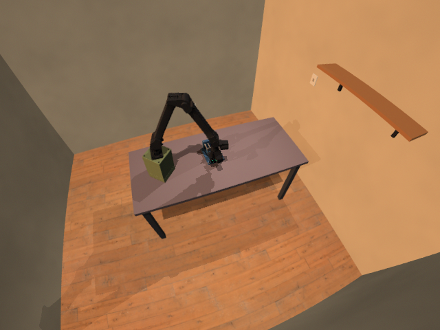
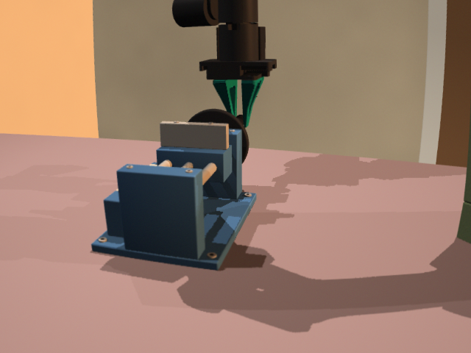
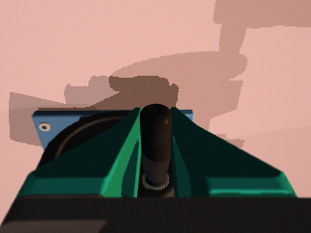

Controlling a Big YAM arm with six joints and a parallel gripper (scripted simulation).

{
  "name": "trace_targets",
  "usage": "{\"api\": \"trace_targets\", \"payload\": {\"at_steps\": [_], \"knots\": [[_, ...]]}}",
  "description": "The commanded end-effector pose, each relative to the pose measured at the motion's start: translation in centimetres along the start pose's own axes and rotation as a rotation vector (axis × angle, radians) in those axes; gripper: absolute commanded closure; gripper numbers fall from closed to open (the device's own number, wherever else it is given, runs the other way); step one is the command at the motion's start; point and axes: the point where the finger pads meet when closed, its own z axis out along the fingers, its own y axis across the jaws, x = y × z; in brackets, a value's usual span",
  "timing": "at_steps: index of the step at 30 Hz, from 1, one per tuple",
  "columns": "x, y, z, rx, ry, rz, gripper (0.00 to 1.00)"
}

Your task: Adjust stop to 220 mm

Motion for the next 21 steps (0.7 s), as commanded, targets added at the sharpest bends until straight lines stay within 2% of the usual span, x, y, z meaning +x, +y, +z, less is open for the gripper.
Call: {"api": "trace_targets", "payload": {"at_steps": [1, 21], "knots": [[-0.6, 3.2, -3.3, -0.068, -0.022, 0.005, 0.94], [-0.4, 4.3, -3.9, -0.070, -0.020, 0.002, 0.94]]}}
